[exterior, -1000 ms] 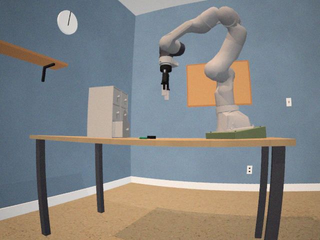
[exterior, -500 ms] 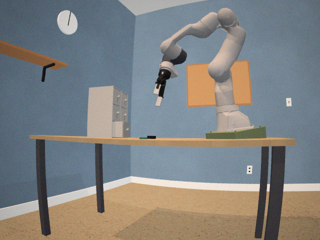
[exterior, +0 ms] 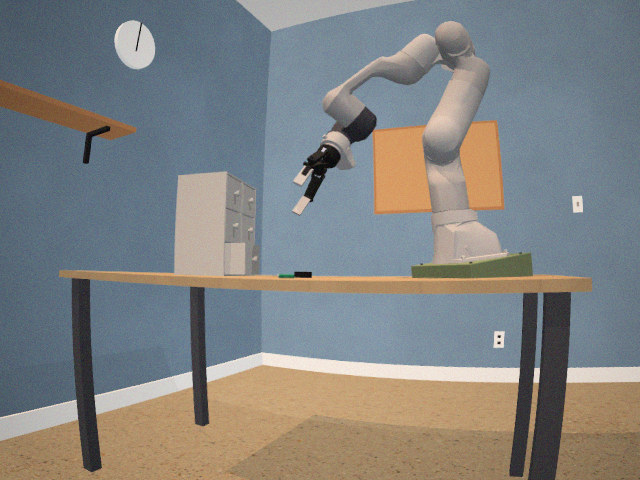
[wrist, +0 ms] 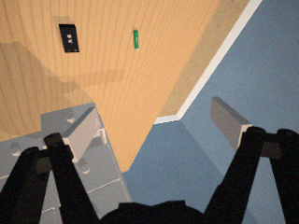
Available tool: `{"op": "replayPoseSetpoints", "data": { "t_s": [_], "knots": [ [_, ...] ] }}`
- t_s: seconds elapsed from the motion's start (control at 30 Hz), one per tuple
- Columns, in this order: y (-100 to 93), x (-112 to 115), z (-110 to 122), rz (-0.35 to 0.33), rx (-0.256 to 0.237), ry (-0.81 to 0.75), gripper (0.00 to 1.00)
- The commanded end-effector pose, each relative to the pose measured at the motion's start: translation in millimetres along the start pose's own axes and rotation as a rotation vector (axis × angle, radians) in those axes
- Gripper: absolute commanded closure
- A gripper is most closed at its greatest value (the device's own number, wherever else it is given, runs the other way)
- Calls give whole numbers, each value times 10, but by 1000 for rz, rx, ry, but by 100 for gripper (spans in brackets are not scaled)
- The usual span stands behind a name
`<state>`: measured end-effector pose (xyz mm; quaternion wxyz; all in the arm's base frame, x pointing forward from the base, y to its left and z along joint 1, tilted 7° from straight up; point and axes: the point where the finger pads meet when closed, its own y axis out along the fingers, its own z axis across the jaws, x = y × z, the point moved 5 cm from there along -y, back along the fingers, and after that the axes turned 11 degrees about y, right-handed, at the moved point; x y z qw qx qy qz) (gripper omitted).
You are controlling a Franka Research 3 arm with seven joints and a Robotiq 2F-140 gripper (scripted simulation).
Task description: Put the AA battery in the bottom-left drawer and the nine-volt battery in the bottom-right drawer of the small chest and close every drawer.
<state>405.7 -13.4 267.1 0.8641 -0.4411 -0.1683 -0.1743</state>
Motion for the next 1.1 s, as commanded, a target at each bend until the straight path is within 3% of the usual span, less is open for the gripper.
{"op": "replayPoseSetpoints", "data": {
  "t_s": [0.0, 0.1, 0.13, 0.3, 0.33, 0.4, 0.43, 0.53, 0.57, 0.67, 0.7, 1.07],
  "knots": [
    [36, 111, -55, -97, 9, -138, 0],
    [36, 111, -55, -97, 9, -138, 0],
    [68, 146, -67, -146, 22, -149, 0],
    [68, 146, -67, -146, 22, -149, 0],
    [94, 177, -88, -194, 30, -159, 0],
    [94, 177, -88, -194, 30, -159, 0],
    [116, 203, -116, -241, 32, -167, 0],
    [116, 203, -116, -241, 32, -167, 0],
    [135, 224, -151, -286, 30, -173, 0],
    [135, 224, -151, -286, 30, -173, 0],
    [150, 239, -194, -330, 23, -178, 0],
    [164, 249, -245, -373, 11, -181, 0]
  ]
}}
